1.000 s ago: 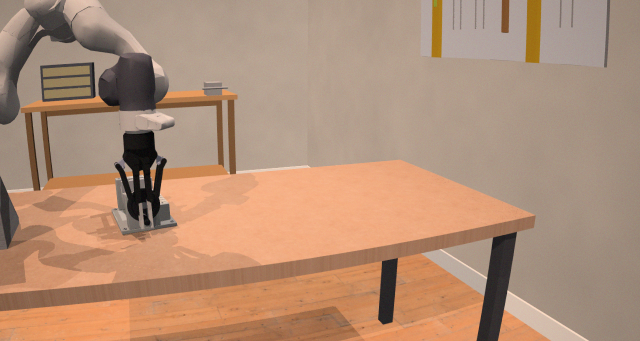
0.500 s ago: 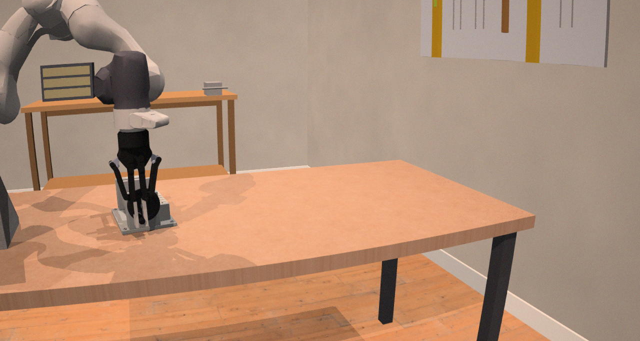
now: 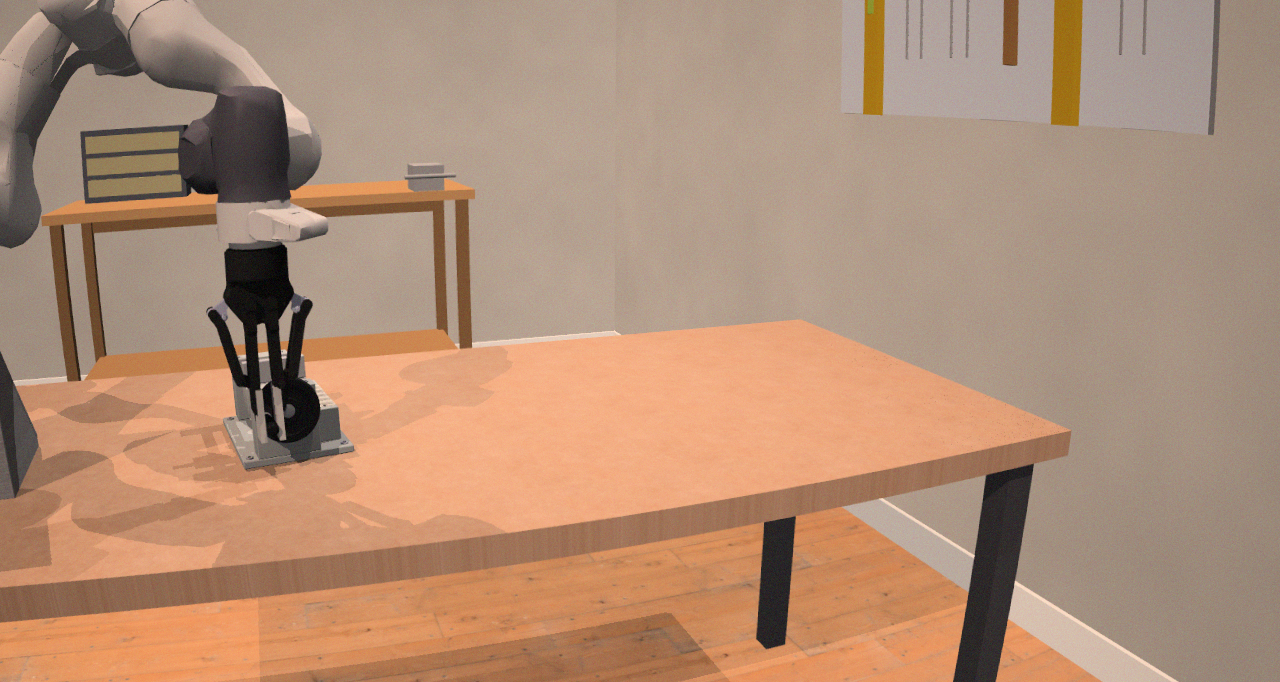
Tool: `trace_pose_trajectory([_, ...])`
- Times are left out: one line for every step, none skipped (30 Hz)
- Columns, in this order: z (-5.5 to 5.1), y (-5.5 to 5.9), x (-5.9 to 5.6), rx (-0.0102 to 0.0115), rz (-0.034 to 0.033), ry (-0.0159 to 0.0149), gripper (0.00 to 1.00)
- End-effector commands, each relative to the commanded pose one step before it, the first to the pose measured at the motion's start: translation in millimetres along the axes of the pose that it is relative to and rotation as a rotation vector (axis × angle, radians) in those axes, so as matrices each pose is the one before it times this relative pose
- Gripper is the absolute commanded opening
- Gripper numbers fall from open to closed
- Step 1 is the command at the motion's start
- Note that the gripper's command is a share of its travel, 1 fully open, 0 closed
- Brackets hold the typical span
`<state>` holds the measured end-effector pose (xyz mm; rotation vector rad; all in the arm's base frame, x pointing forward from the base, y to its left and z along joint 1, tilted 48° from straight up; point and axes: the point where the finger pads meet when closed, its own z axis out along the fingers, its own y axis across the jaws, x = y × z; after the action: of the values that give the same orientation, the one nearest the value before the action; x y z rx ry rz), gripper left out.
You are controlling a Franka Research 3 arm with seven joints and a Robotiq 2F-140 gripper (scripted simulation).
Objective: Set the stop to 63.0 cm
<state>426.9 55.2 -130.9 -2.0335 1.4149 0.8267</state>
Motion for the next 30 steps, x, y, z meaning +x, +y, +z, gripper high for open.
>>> trace_pose_trajectory([-12.51,-0.50,-0.21,0.00039,-0.00357,-0.00149,0.04])
trace_pose_trajectory([-2.79,-0.87,0.00,0.00000,0.00000,0.00000,0.04])
trace_pose_trajectory([0.00,0.00,0.00,0.00000,0.00000,0.00000,0.04])
trace_pose_trajectory([0.00,0.00,0.00,0.00000,0.00000,0.00000,0.04])
trace_pose_trajectory([-2.59,-1.16,0.00,0.00000,0.00000,0.00000,0.04])
trace_pose_trajectory([-2.19,-1.19,0.00,0.00000,0.00000,0.00000,0.04])
trace_pose_trajectory([-1.82,-1.23,0.00,0.00000,0.00000,0.00000,0.04])
trace_pose_trajectory([-1.76,-1.24,0.00,-0.00001,0.00000,0.00001,0.04])
trace_pose_trajectory([-1.33,-1.29,0.00,0.00001,0.00000,-0.00001,0.04])
trace_pose_trajectory([-1.34,-1.29,0.00,0.00000,0.00000,0.00000,0.04])
trace_pose_trajectory([-1.21,-1.31,0.00,0.00000,0.00000,0.00000,0.04])
trace_pose_trajectory([-0.98,-1.35,0.00,0.00001,0.00000,0.00000,0.04])
trace_pose_trajectory([-0.99,-1.35,0.00,0.00000,0.00000,0.00000,0.04])
trace_pose_trajectory([-0.91,-1.37,0.00,-0.00001,0.00000,0.00000,0.04])
trace_pose_trajectory([-0.69,-1.40,0.00,0.00001,0.00000,0.00000,0.04])
trace_pose_trajectory([-0.69,-1.41,0.00,0.00000,0.00000,0.00000,0.04])
trace_pose_trajectory([-0.70,-1.42,0.00,-0.00001,0.00000,0.00000,0.04])
trace_pose_trajectory([-0.43,-1.45,0.01,0.00000,0.00000,0.00000,0.04])
trace_pose_trajectory([-0.42,-1.46,0.00,0.00000,0.00000,0.00000,0.04])
trace_pose_trajectory([0.00,0.00,0.00,0.00000,0.00000,0.00000,0.04])
trace_pose_trajectory([0.00,0.00,0.00,0.00000,0.00000,0.00000,0.04])
trace_pose_trajectory([-0.43,-1.47,0.00,0.00000,0.00000,0.00000,0.04])
trace_pose_trajectory([-0.28,-1.49,0.00,0.00000,0.00000,0.00000,0.04])
trace_pose_trajectory([-0.17,-1.51,0.00,0.00000,0.00000,0.00000,0.04])
trace_pose_trajectory([-0.17,-1.52,0.00,0.00000,0.00000,0.00000,0.04])
trace_pose_trajectory([-0.12,-1.53,0.00,0.00000,0.00000,0.00000,0.04])
trace_pose_trajectory([0.10,-1.56,0.01,0.00000,0.00000,0.00000,0.04])
trace_pose_trajectory([0.10,-1.56,0.00,0.00000,0.00000,0.00000,0.04])
trace_pose_trajectory([0.10,-1.57,-0.01,0.00000,0.00000,0.00000,0.04])
trace_pose_trajectory([0.35,-1.60,0.00,0.00000,0.00000,0.00000,0.04])
